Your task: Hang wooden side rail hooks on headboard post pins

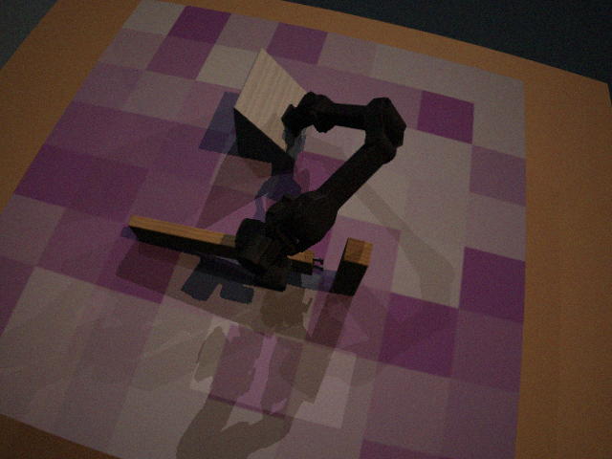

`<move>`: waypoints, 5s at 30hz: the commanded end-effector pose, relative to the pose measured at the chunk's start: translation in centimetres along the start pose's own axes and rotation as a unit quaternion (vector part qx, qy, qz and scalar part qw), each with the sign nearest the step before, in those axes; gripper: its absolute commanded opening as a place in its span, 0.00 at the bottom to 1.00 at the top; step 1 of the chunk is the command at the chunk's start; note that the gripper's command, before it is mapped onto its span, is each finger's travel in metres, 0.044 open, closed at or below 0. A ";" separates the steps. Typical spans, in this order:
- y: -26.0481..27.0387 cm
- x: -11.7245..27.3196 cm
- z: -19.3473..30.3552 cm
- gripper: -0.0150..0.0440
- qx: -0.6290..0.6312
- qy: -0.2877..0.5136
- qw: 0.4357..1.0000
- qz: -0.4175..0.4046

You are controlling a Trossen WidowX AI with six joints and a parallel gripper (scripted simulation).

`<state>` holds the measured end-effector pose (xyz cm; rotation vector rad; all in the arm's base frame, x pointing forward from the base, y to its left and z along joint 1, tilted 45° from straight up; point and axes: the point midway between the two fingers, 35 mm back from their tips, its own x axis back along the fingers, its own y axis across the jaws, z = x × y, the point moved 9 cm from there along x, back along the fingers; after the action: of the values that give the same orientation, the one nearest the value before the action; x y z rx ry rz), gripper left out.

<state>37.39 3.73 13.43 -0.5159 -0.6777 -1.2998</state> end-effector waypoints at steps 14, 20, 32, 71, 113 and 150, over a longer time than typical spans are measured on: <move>0.0 0.6 0.4 0.25 0.000 -0.001 1.000 -0.009; 0.1 0.7 0.4 0.25 0.000 -0.001 1.000 -0.009; 0.1 0.7 0.6 0.25 0.000 -0.001 1.000 -0.009; 0.0 0.6 1.0 0.25 0.000 -0.001 1.000 -0.009; 0.0 0.6 1.5 0.25 0.000 -0.001 1.000 -0.009; 0.2 0.7 1.9 0.25 0.000 -0.001 1.000 -0.009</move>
<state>37.20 4.88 14.58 -0.5175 -0.6772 -1.2992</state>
